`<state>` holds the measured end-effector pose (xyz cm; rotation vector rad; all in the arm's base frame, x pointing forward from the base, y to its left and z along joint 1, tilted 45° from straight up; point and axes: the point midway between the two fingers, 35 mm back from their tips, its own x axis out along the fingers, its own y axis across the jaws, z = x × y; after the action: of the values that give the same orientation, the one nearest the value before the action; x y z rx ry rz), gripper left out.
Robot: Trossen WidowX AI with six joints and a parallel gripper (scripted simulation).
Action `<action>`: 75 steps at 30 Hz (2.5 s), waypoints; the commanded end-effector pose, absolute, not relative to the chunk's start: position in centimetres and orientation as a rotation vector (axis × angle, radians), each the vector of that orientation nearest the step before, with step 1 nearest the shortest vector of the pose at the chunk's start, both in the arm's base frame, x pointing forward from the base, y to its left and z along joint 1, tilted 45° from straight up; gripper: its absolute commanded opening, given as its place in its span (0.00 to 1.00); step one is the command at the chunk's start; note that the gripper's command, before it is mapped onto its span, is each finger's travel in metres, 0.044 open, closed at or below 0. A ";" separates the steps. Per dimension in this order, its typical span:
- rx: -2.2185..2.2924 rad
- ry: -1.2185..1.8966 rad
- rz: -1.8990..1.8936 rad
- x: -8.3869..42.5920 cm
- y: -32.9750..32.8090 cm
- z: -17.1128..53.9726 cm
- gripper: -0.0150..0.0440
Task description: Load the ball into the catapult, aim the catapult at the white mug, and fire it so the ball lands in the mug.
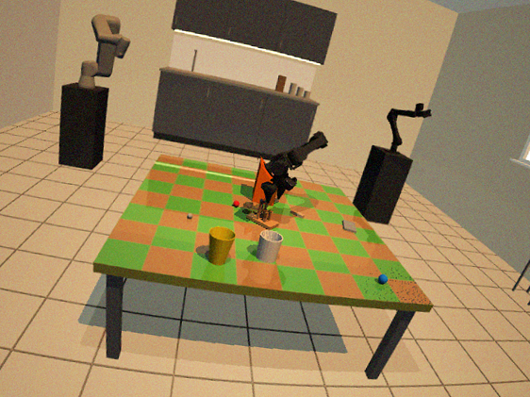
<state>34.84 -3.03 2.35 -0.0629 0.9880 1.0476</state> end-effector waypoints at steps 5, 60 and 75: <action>-0.066 0.981 1.044 35.5 0.0 -0.5 1.00; -0.072 0.979 1.046 36.2 3.4 -4.0 0.44; 0.082 1.075 0.950 35.5 0.0 -0.6 0.25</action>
<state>35.42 0.31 -0.77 0.0156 1.0346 1.0021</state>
